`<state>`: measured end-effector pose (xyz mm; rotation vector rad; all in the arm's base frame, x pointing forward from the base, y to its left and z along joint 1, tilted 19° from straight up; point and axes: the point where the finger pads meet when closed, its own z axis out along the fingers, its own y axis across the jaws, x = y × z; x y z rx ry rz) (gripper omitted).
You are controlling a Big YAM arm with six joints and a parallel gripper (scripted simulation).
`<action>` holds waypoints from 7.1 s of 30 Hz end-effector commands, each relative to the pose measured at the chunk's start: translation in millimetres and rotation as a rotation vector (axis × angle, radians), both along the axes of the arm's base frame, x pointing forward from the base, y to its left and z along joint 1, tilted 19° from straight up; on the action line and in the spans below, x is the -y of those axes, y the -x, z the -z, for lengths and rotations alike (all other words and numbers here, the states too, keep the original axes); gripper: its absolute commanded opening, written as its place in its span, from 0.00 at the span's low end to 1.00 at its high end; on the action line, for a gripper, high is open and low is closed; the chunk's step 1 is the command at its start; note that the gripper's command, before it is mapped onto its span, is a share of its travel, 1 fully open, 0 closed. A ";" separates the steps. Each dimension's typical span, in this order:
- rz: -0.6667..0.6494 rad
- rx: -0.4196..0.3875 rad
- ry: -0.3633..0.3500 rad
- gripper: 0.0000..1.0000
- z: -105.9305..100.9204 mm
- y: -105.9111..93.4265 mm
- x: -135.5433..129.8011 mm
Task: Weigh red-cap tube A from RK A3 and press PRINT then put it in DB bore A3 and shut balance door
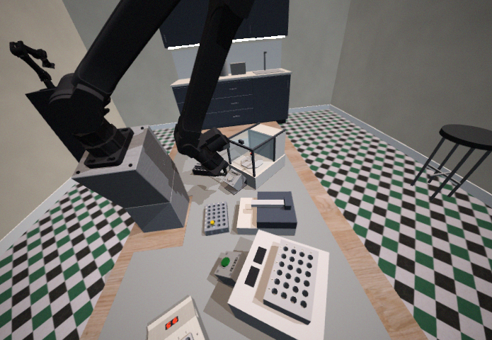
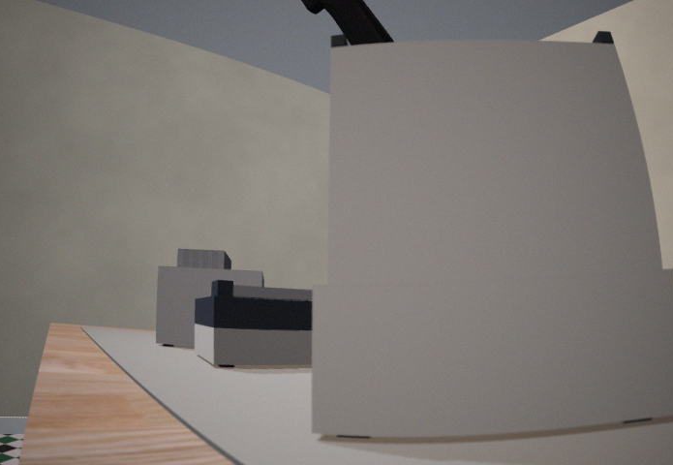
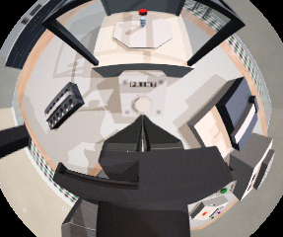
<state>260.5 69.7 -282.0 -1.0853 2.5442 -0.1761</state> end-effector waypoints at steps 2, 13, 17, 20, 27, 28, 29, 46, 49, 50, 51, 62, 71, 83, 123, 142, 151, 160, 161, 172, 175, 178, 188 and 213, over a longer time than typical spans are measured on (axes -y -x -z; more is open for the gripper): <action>0.001 0.007 0.000 0.00 8.1 -4.0 2.7; -0.002 0.002 -0.001 0.00 11.1 -4.2 -0.3; -0.002 0.002 -0.001 0.00 11.1 -4.2 -0.3; -0.002 0.002 -0.001 0.00 11.1 -4.2 -0.3; -0.002 0.002 -0.001 0.00 11.1 -4.2 -0.3; -0.002 0.002 -0.001 0.00 11.1 -4.2 -0.3; -0.002 0.002 -0.001 0.00 11.1 -4.2 -0.3; -0.002 0.002 -0.001 0.00 11.1 -4.2 -0.3; -0.002 0.002 -0.001 0.00 11.1 -4.2 -0.3; -0.002 0.002 -0.001 0.00 11.1 -4.2 -0.3; -0.002 0.002 -0.001 0.00 11.1 -4.2 -0.3; 0.003 -0.003 0.002 0.00 21.9 -7.0 3.1; 0.002 -0.009 0.004 0.00 28.0 -7.7 3.4; 0.001 -0.012 0.005 0.00 34.5 -9.4 2.9; 0.003 -0.013 0.006 0.00 48.3 -14.8 3.3; 0.003 -0.013 0.006 0.00 48.3 -14.8 3.3; 0.003 -0.013 0.006 0.00 48.3 -14.8 3.3; 0.003 -0.013 0.006 0.00 48.3 -14.8 3.3; 0.003 -0.013 0.006 0.00 48.3 -14.8 3.3; 0.000 0.006 -0.004 0.00 25.9 -13.5 -1.5; -0.001 0.009 -0.006 0.00 22.6 -12.4 -3.1; -0.005 0.014 -0.008 0.00 19.1 -11.8 -4.9; -0.005 0.015 -0.008 0.00 3.8 -5.1 -4.2; -0.005 0.000 -0.003 0.00 -26.7 12.3 -1.5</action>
